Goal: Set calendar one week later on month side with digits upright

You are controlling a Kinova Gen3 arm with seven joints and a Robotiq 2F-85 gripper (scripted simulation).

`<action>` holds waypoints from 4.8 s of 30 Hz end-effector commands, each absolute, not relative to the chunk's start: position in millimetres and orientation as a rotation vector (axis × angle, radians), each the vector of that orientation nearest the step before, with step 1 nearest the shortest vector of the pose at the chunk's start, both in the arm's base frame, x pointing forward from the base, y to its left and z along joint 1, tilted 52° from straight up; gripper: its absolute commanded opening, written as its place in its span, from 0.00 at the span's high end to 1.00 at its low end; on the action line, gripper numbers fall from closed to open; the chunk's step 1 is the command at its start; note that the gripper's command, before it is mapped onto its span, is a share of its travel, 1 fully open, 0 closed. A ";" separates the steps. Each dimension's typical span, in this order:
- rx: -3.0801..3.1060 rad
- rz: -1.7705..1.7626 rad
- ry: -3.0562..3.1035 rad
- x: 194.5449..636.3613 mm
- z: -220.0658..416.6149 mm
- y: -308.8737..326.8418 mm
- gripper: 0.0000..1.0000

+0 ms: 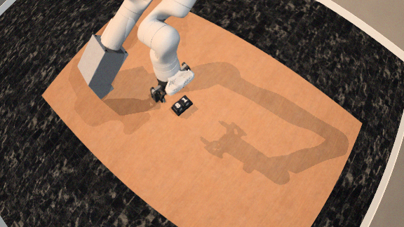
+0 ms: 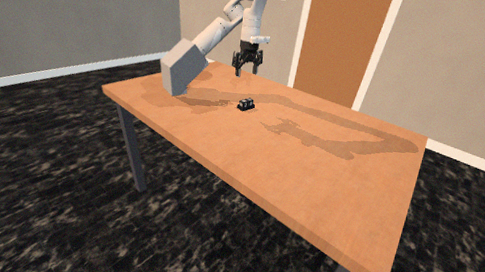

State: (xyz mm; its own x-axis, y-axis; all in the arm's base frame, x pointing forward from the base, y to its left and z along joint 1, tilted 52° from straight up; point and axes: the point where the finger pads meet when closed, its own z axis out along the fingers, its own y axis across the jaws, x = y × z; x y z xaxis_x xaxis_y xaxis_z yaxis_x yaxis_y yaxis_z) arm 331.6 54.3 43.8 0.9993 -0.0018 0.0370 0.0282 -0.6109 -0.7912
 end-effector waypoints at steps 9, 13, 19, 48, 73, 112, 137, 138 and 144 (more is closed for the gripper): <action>-2.228 -0.044 -0.016 331.6 44.2 53.4 0.00; -2.228 -0.044 -0.016 331.6 44.2 53.4 0.00; -2.228 -0.042 -0.012 331.6 44.2 53.5 0.00; -2.132 0.306 0.662 330.0 33.9 71.1 0.00; -1.781 0.712 1.493 331.1 18.2 88.3 0.00; -1.676 0.784 1.652 331.8 14.6 91.0 0.54; -1.676 0.784 1.652 331.9 13.0 93.0 0.54; -1.676 0.784 1.652 331.9 13.0 93.0 0.54; -1.676 0.784 1.653 332.1 10.6 96.3 0.54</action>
